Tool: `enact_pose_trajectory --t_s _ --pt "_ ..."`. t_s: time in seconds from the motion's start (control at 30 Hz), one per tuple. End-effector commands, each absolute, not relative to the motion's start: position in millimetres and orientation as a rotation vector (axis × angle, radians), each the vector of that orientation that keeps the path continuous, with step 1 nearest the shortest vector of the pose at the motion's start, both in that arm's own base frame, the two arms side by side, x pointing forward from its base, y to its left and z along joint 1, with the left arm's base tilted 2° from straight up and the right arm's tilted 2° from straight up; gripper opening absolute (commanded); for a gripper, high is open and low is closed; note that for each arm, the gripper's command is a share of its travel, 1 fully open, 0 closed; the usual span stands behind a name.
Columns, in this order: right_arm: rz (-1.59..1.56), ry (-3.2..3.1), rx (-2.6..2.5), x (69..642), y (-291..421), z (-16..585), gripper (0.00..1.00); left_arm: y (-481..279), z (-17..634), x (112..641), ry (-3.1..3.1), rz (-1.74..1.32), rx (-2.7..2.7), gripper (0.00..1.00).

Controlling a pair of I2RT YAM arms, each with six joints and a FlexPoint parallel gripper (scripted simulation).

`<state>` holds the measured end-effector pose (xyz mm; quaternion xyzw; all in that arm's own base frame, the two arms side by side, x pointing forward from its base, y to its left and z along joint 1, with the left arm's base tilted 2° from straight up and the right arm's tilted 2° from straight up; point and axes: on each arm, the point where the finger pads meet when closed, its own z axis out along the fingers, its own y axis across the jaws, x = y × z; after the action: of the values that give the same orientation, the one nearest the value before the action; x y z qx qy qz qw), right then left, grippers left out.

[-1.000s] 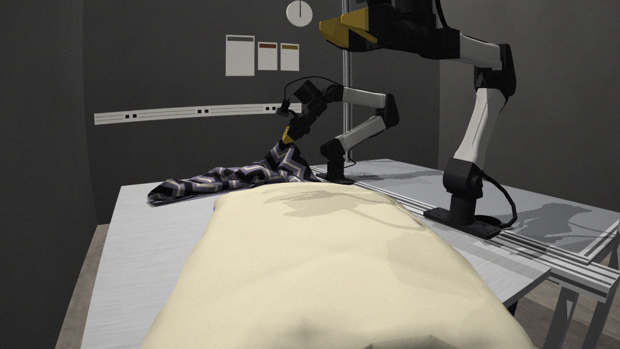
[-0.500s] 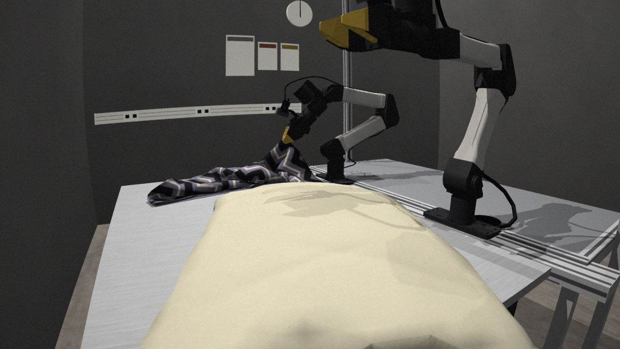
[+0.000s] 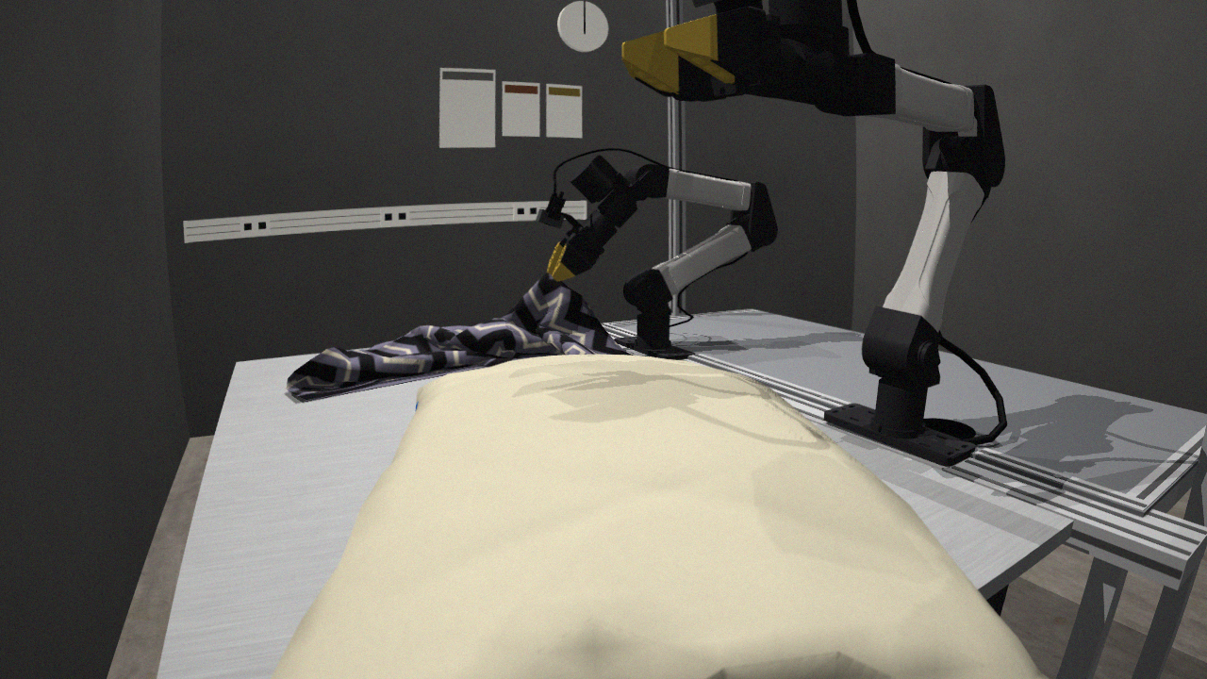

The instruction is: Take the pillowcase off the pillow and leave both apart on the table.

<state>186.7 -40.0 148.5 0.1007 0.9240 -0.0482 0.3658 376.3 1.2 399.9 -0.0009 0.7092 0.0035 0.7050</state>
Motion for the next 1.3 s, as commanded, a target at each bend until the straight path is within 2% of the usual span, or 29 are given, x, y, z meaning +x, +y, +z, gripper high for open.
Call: enact_pose_trajectory --t_s 0.0,0.73,1.27 --pt "-0.123 2.391 0.255 184.9 -38.7 147.1 0.60 -1.2 402.6 377.6 1.577 0.007 0.010 0.60" --pt "-0.123 2.391 0.255 184.9 -38.7 147.1 0.60 -1.2 402.6 377.6 1.577 0.007 0.010 0.60" --pt "-0.123 2.382 0.260 187.4 -39.2 174.6 0.60 -1.2 402.6 377.6 1.577 0.007 0.010 0.60"
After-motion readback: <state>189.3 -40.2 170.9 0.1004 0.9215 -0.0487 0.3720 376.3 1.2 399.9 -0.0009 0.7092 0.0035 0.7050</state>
